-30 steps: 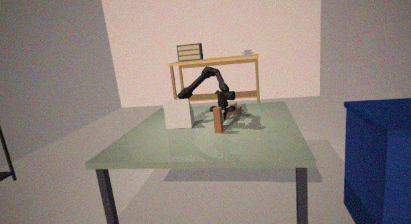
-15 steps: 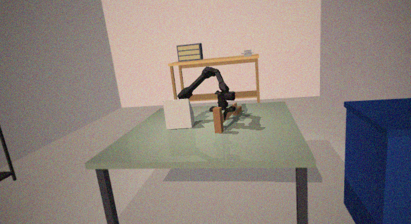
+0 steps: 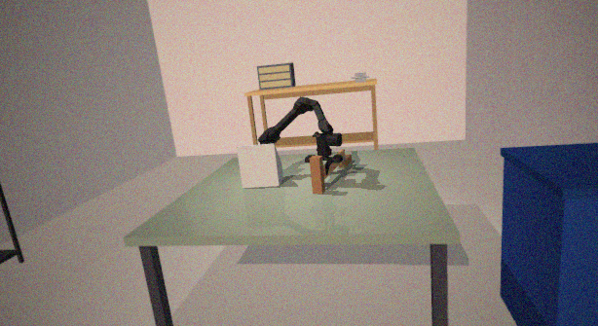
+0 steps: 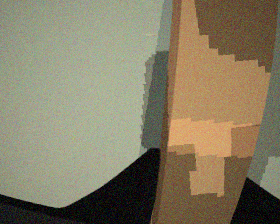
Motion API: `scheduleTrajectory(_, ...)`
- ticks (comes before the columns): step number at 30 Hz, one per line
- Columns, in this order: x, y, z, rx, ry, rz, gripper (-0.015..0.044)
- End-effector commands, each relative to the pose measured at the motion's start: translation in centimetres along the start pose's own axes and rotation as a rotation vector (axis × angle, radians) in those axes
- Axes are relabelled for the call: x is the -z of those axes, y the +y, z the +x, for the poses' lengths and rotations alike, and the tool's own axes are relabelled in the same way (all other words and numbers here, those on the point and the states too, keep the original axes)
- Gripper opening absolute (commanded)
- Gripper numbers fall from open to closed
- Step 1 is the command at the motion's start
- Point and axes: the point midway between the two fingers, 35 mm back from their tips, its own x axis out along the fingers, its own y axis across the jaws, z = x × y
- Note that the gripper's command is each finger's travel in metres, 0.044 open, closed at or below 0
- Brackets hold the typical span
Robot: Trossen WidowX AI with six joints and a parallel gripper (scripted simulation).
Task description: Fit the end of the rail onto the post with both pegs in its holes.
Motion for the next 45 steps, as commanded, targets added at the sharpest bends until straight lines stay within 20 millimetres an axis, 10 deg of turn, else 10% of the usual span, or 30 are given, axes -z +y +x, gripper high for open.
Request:
scheduleTrajectory(1, 0.34, 0.06, -0.33, 0.005, 0.008, 0.003, 0.0000)
scheduleTrajectory(45, -0.13, 0.04, -0.11, 0.005, 0.008, 0.003, 0.0000)
